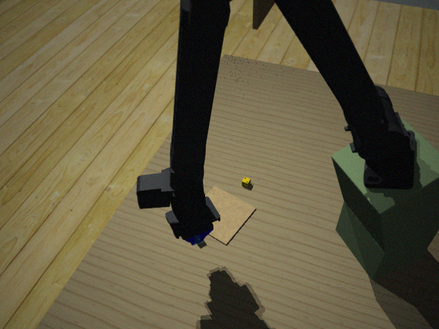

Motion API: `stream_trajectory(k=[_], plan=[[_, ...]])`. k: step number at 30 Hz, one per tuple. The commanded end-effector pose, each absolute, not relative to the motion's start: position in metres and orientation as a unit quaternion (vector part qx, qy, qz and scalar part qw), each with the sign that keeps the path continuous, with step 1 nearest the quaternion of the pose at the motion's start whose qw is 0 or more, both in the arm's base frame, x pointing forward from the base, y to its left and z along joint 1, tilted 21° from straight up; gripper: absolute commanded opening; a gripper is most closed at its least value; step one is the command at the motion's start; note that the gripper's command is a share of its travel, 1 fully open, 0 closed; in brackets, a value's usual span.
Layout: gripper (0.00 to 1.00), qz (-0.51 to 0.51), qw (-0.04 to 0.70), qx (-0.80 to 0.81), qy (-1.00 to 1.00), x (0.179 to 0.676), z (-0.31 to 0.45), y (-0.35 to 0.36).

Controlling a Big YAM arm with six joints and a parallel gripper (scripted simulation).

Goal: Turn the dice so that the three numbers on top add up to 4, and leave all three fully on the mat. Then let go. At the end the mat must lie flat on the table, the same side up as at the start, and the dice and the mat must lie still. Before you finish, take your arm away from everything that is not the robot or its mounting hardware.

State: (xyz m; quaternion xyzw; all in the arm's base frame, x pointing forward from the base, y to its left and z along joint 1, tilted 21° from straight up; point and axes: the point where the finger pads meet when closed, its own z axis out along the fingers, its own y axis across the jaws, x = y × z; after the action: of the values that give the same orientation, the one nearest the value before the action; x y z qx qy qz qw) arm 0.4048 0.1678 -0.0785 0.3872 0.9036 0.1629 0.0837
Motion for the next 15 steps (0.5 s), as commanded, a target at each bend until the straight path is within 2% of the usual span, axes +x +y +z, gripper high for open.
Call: stream_trajectory(k=[1, 6, 15], plan=[[0.15, 0.165, 0.088, 0.385, 0.904, 0.409, -0.074, 0.161], [0.15, 0.160, 0.089, 0.366, 0.912, 0.405, -0.086, 0.150], [0.15, 0.142, 0.112, 0.216, 0.960, 0.387, -0.108, 0.082]])
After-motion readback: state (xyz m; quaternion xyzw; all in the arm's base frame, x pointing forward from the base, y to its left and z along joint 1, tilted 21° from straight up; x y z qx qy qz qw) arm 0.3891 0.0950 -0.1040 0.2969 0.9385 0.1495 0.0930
